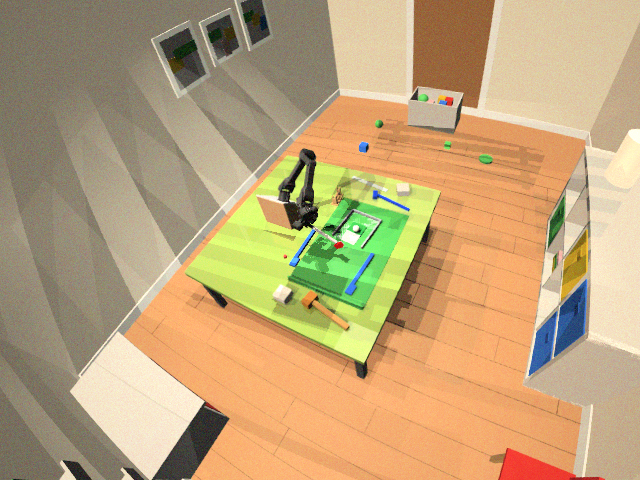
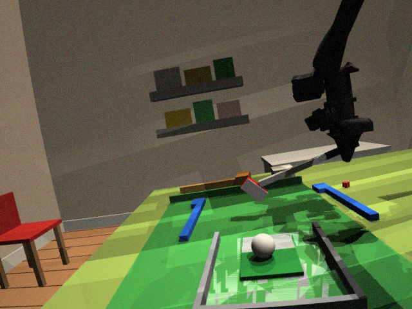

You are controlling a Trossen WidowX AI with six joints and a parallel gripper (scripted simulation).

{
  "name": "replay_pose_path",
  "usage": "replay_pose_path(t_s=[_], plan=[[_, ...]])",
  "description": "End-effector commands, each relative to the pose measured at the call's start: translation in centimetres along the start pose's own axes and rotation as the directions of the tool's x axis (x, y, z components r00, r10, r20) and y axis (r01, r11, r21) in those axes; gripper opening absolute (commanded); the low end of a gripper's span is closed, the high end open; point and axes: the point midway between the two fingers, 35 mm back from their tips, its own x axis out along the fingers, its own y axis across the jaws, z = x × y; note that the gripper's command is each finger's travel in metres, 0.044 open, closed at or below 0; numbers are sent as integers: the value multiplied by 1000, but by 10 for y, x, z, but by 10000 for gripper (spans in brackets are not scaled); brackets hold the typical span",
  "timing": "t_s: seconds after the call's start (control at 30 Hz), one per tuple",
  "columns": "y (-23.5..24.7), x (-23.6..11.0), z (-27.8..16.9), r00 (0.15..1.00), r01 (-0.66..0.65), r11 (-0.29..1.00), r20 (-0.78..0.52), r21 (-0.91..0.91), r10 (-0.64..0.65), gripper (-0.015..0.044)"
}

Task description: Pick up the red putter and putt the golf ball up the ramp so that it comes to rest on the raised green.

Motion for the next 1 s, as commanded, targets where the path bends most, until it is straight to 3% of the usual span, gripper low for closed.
replay_pose_path(t_s=[0.0, 0.97], plan=[[0, -13, 1, 1000, 4, 1000, 3, -9, -4, 0], [0, -4, 1, 1000, 1, 1000, 4, -1, -1, 0]])
